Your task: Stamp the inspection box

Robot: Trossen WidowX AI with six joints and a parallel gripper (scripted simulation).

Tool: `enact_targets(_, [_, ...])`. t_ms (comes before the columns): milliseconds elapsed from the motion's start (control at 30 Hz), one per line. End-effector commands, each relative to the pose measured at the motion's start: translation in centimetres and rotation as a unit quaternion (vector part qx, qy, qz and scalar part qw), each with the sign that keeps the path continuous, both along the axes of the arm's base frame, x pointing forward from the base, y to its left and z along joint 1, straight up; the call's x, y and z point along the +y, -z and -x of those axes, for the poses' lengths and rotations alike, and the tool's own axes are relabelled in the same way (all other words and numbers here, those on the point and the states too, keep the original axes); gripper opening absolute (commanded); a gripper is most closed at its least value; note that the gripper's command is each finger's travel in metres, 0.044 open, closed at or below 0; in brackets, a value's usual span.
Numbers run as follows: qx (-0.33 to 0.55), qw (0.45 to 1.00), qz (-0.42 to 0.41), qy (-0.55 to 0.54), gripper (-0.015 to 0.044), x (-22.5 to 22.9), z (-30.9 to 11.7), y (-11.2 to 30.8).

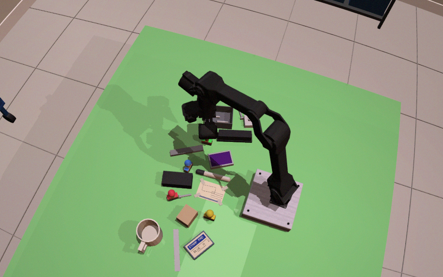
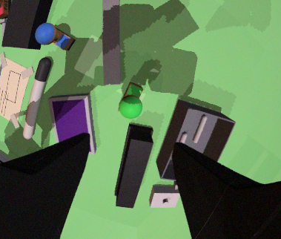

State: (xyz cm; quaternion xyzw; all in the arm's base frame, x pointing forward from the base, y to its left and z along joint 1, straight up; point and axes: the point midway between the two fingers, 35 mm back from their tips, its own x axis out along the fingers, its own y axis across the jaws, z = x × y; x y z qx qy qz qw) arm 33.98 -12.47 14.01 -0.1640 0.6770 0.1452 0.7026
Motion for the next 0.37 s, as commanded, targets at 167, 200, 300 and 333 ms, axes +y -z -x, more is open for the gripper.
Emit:
enact_targets(167, [0.000, 1.000, 0.000, 0.000, 0.0250, 0.00, 0.00, 0.00])
enact_targets(200, [0.000, 1.000, 0.000, 0.000, 0.0250, 0.00, 0.00, 0.00])
enact_targets(300, [0.000, 1.000, 0.000, 0.000, 0.0250, 0.00, 0.00, 0.00])
enact_targets(333, [0.000, 1.000, 0.000, 0.000, 0.0250, 0.00, 0.00, 0.00])
